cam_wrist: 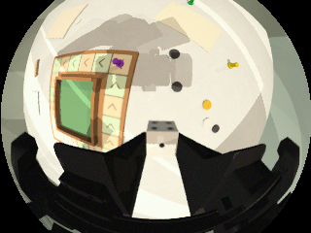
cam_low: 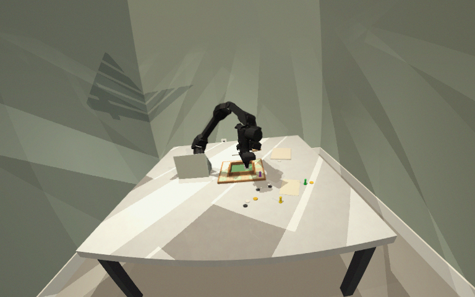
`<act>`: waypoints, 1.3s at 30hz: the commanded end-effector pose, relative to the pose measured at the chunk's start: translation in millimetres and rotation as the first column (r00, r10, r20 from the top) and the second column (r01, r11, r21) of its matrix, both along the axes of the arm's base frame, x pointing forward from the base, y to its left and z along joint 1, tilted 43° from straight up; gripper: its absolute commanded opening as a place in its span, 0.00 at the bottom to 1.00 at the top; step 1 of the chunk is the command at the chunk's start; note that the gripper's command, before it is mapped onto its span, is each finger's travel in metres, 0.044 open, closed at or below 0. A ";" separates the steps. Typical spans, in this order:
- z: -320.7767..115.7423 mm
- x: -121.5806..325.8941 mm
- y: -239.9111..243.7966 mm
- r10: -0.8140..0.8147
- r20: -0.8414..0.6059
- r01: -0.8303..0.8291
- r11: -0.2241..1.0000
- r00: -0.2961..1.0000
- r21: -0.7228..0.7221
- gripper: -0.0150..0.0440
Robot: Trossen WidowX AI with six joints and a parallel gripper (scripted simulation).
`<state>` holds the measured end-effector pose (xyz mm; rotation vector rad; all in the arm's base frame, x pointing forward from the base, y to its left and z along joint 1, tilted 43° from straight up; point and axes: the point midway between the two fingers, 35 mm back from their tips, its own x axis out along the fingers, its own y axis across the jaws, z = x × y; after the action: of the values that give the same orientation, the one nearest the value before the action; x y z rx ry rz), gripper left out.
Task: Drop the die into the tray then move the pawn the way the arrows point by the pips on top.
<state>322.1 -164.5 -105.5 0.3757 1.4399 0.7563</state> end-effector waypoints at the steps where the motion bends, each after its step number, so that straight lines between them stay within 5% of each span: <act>1: 10.8 2.8 12.1 -0.097 -0.078 0.097 0.995 0.992 -0.010 0.25; 19: 48.3 2.6 64.7 -0.455 -0.384 0.444 0.887 0.803 -0.124 0.25; 39: 83.1 -15.2 124.5 -0.714 -0.602 0.683 0.639 0.357 -0.353 0.25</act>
<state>310.6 -50.4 -28.8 1.2081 1.7546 -0.1249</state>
